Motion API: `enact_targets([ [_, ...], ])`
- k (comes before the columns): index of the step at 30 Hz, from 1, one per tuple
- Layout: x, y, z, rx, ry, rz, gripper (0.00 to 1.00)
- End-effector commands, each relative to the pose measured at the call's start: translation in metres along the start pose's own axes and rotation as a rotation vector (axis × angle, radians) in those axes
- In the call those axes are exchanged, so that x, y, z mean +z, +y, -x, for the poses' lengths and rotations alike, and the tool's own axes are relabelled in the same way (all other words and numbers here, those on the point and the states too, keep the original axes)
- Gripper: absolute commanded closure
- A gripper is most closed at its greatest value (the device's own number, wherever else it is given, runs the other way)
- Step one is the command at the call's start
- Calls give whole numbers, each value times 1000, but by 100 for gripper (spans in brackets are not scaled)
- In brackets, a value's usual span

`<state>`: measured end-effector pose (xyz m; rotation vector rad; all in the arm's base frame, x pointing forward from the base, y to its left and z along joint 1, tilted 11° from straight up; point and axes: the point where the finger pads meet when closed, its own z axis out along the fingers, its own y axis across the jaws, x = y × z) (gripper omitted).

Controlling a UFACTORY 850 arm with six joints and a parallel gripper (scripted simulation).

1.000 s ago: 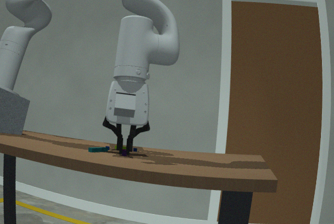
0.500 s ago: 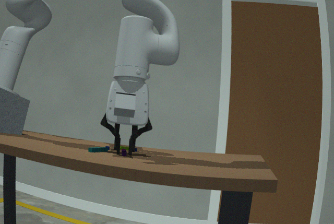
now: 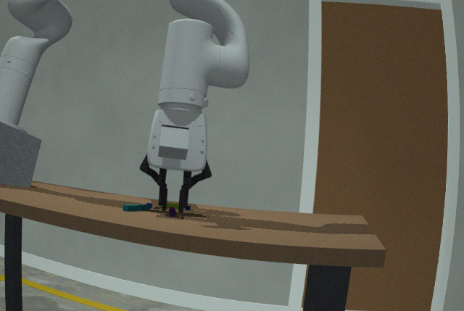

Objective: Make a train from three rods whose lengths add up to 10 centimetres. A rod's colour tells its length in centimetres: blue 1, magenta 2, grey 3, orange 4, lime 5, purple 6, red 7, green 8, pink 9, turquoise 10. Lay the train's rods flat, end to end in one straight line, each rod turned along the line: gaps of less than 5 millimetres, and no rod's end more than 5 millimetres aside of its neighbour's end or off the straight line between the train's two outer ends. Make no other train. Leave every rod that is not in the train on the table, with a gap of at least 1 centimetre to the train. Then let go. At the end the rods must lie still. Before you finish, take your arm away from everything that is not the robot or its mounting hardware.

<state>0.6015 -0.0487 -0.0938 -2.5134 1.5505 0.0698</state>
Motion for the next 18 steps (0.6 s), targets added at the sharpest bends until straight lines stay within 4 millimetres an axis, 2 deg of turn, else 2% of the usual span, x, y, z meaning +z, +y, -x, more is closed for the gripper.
enact_targets([
  [1,-6,-1,-1,0,2,-2,76],
  [14,-70,-1,-1,0,2,-2,76],
  [18,-77,-1,-1,0,1,-2,76],
])
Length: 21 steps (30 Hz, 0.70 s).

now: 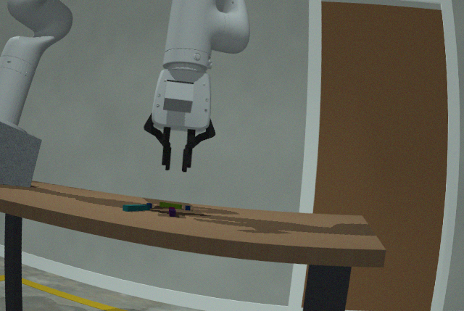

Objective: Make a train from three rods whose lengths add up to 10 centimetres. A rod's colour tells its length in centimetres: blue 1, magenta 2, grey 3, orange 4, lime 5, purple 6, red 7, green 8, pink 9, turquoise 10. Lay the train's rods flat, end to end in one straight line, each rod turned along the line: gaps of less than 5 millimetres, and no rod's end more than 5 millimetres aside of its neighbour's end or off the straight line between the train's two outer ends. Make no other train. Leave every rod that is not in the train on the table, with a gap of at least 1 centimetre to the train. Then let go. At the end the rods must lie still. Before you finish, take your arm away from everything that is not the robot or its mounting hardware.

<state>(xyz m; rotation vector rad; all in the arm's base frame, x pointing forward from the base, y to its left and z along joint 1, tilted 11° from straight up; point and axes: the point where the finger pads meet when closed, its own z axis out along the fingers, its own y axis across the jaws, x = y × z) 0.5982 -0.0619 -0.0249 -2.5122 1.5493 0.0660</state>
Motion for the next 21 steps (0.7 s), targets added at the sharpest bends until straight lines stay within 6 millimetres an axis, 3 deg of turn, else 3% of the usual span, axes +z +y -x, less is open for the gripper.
enact_targets([
  [1,-10,0,0,0,0,1,76],
  [7,-15,0,0,0,0,1,76],
  [8,-15,0,0,0,0,1,0],
  [21,-15,0,0,0,0,1,0],
])
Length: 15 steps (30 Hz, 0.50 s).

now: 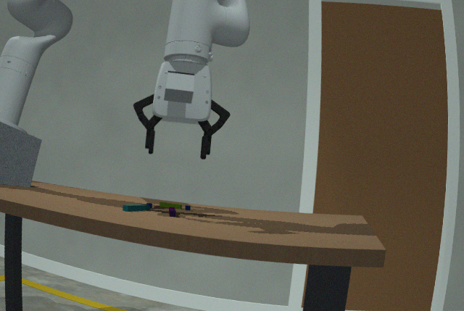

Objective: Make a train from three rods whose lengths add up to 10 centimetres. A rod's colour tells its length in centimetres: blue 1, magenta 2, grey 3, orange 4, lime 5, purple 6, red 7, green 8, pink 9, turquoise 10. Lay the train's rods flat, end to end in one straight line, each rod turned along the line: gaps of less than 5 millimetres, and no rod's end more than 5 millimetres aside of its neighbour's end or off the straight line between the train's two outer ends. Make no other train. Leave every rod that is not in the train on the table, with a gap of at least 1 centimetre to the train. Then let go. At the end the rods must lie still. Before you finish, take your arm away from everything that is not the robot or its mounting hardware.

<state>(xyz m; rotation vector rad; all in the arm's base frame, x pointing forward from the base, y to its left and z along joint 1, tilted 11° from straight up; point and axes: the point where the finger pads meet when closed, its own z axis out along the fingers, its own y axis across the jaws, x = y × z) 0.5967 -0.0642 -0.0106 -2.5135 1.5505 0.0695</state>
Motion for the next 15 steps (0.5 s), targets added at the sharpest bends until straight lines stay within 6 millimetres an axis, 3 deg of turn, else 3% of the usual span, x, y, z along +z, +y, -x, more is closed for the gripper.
enact_targets([
  [1,-1,-1,-1,0,1,-2,0],
  [15,-8,-1,-1,0,1,-2,0],
])
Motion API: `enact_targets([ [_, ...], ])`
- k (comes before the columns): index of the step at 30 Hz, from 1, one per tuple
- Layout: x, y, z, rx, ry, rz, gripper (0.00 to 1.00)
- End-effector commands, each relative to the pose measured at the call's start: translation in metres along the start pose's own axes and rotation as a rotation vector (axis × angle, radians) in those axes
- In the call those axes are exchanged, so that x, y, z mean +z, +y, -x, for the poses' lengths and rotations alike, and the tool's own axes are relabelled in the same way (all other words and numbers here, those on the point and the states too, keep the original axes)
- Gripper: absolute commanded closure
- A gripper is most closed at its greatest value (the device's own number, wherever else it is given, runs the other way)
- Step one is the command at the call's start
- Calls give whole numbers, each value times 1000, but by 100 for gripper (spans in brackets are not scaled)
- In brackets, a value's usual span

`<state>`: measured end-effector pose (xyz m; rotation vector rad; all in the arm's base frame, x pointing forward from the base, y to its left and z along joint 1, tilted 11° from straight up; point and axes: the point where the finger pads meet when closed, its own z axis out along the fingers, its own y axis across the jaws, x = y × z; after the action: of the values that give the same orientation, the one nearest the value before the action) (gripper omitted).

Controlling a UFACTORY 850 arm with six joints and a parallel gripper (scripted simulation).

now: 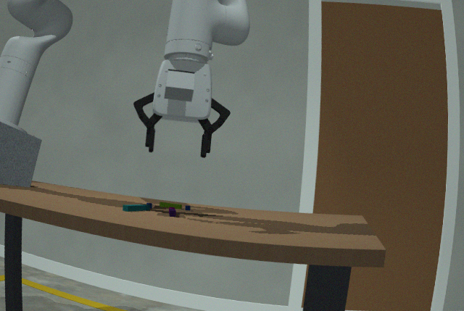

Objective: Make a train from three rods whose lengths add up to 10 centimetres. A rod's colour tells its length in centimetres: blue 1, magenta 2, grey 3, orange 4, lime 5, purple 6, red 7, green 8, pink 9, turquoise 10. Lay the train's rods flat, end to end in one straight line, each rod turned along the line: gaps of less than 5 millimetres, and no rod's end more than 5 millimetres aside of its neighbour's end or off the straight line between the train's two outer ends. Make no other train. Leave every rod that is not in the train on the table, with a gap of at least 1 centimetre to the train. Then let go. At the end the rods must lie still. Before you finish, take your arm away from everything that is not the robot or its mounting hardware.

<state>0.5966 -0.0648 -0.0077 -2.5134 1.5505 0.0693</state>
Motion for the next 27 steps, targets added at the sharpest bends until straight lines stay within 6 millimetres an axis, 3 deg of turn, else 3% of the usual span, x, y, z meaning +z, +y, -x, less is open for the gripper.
enact_targets([
  [1,-8,-1,-1,0,1,-2,0],
  [13,-66,-1,0,0,1,-2,0],
  [21,-83,-1,0,0,1,-2,0],
  [27,-85,-1,0,0,1,-2,0],
])
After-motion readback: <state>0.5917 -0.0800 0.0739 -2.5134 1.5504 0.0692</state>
